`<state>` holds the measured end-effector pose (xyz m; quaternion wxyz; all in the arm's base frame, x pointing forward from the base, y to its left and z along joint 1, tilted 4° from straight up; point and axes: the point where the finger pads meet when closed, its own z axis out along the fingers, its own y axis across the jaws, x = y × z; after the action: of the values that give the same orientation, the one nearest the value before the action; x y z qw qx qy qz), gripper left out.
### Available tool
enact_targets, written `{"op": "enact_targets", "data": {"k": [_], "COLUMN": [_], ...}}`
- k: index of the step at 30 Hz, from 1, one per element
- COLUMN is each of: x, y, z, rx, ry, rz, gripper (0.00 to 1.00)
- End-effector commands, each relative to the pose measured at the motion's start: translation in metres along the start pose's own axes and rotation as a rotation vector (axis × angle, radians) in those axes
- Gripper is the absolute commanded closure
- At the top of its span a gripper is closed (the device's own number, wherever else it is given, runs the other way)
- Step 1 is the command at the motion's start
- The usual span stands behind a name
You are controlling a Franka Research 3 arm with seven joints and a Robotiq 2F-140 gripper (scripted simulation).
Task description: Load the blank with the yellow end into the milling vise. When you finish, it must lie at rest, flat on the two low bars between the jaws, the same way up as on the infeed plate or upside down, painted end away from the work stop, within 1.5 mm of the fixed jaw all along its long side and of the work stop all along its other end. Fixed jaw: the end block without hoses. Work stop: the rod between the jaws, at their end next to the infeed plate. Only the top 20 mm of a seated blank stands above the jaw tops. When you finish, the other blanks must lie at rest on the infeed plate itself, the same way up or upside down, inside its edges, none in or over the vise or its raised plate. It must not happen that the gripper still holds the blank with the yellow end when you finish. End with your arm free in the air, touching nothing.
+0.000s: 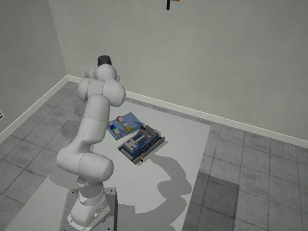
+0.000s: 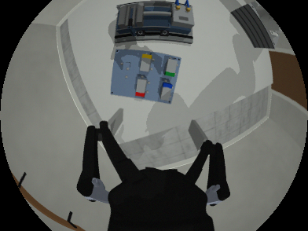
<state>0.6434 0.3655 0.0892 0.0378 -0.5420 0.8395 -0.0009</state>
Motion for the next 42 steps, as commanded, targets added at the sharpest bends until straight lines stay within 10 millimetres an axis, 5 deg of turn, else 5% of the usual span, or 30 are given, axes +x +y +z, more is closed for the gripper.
{"op": "enact_targets", "data": {"k": [1, 42], "x": [0.004, 0.018], "y": [0.000, -0.003], "z": [0.002, 0.004], "rx": [-0.006, -0.006], "ry": [0.011, 0.015], "rz": [0.016, 0.014], "gripper": [0.00, 0.00]}}
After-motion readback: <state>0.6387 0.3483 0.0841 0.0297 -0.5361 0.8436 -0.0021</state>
